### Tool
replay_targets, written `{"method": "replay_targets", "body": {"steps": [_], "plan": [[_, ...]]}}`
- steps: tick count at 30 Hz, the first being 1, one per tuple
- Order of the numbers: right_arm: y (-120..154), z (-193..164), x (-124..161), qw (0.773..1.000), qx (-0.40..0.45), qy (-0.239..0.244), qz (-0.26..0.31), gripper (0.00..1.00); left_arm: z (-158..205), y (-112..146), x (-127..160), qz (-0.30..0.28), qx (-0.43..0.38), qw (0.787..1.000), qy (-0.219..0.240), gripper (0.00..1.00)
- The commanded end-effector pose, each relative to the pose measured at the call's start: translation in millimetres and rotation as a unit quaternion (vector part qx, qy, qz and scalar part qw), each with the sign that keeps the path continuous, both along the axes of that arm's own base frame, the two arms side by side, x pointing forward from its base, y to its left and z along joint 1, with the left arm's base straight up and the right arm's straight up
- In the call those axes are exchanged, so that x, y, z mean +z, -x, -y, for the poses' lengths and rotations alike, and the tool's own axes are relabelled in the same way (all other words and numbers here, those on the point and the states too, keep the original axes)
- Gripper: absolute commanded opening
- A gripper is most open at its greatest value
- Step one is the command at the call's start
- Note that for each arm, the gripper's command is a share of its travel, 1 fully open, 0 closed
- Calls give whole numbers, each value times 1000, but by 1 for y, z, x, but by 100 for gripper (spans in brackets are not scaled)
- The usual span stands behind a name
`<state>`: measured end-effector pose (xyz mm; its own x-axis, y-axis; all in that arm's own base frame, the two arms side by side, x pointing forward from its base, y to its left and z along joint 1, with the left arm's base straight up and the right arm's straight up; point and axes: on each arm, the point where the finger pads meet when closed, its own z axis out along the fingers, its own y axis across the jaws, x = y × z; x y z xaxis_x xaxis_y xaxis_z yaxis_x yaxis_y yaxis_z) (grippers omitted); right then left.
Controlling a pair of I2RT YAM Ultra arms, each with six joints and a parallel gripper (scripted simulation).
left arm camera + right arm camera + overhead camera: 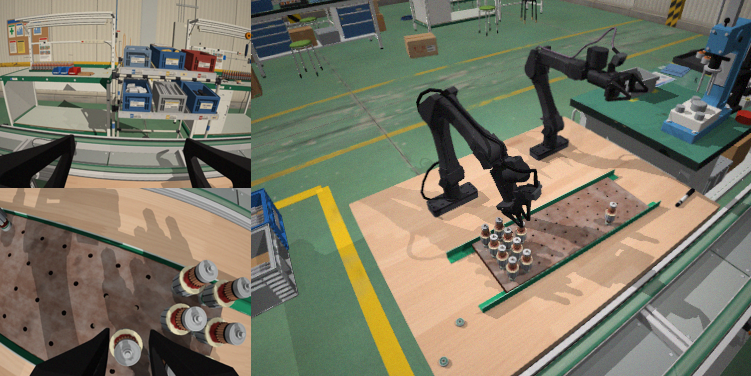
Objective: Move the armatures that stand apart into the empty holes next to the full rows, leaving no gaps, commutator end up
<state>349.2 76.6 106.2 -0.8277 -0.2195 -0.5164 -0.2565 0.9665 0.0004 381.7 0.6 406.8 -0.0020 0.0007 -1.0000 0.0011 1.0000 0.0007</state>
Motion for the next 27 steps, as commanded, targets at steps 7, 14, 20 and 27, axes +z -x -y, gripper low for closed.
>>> {"method": "replay_targets", "body": {"steps": [7,14,20,27], "plan": [[9,1,1,1000,-1,-3,-1,37,-7,3,5,2,12,1000,-2,100],[3,0,10,1000,-1,-5,10,37,-7,3,5,2,12,1000,-2,100],[8,1,44,1000,-1,-1,-9,37,-7,3,4,2,12,1000,-2,100],[7,0,70,1000,-1,-3,-1,37,-7,3,5,2,12,1000,-2,100]]}}
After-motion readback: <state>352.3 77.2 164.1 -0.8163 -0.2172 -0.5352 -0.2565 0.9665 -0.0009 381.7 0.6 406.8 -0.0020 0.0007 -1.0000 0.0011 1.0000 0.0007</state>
